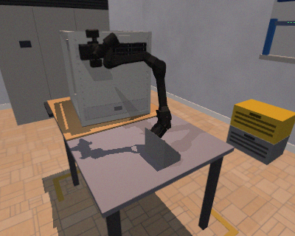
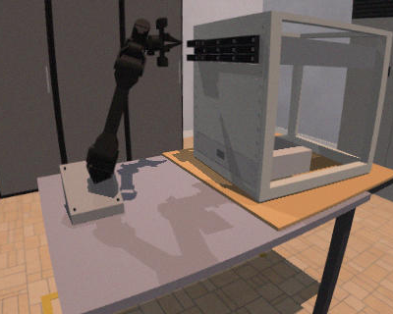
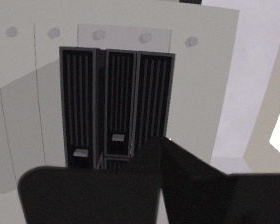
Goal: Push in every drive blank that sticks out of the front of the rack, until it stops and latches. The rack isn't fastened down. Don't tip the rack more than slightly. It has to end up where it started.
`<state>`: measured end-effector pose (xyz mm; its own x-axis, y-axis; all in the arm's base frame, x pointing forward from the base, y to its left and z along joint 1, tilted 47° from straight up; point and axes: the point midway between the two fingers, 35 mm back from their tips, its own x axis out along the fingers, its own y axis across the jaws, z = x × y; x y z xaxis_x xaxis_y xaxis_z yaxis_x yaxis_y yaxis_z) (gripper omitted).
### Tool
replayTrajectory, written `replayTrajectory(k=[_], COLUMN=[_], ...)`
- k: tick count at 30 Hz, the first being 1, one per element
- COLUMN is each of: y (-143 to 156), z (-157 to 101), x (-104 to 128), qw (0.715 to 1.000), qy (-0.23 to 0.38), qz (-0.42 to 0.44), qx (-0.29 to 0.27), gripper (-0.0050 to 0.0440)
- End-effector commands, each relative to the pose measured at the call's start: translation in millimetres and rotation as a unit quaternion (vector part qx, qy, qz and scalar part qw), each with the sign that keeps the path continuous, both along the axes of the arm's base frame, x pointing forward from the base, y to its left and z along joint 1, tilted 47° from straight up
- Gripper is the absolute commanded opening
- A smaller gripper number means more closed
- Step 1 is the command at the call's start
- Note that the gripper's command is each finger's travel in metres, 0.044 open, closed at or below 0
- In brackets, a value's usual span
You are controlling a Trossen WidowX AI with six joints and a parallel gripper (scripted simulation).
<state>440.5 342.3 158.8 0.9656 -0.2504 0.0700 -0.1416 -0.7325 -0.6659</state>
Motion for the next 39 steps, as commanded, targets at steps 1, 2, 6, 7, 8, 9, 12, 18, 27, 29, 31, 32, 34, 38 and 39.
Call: replayTrajectory(k=[1, 2, 6, 7, 8, 9, 12, 18, 27, 29, 31, 32, 34, 38, 39], y=[-6.0, -7.2, -7.8, -7.8, -7.8, -7.8, -7.8, -7.8, -9.4, -9.5, -9.5, -9.5, -9.5, -10.3, -10.3], z=[9.7, 10.1, 10.3, 10.3, 10.3, 10.3, 10.3, 10.3, 12.9, 13.1, 13.1, 13.1, 13.1, 13.1, 13.1], x=[24.5, 29.0, 31.5, 31.5, 31.5, 31.5, 31.5, 31.5, 40.4, 41.2, 41.2, 41.2, 41.2, 43.2, 43.2], qw=[1.0, 1.0, 1.0, 1.0, 1.0, 1.0, 1.0, 1.0, 1.0, 1.0, 1.0, 1.0, 1.0, 1.0, 1.0], qy=[-0.007, -0.007, -0.007, -0.007, -0.007, -0.007, -0.007, -0.007, -0.007, -0.007, -0.007, -0.007, -0.007, -0.007, -0.007], qz=[-0.003, -0.003, -0.003, -0.003, -0.003, -0.003, -0.003, -0.003, -0.003, -0.003, -0.003, -0.003, -0.003, -0.003, -0.003], qx=[0.01, 0.01, 0.01, 0.01, 0.01, 0.01, 0.01, 0.01, 0.01, 0.01, 0.01, 0.01, 0.01, 0.01, 0.01], gripper=[-0.005, -0.005, -0.005, -0.005, -0.005, -0.005, -0.005, -0.005, -0.005, -0.005, -0.005, -0.005, -0.005, -0.005, -0.005])
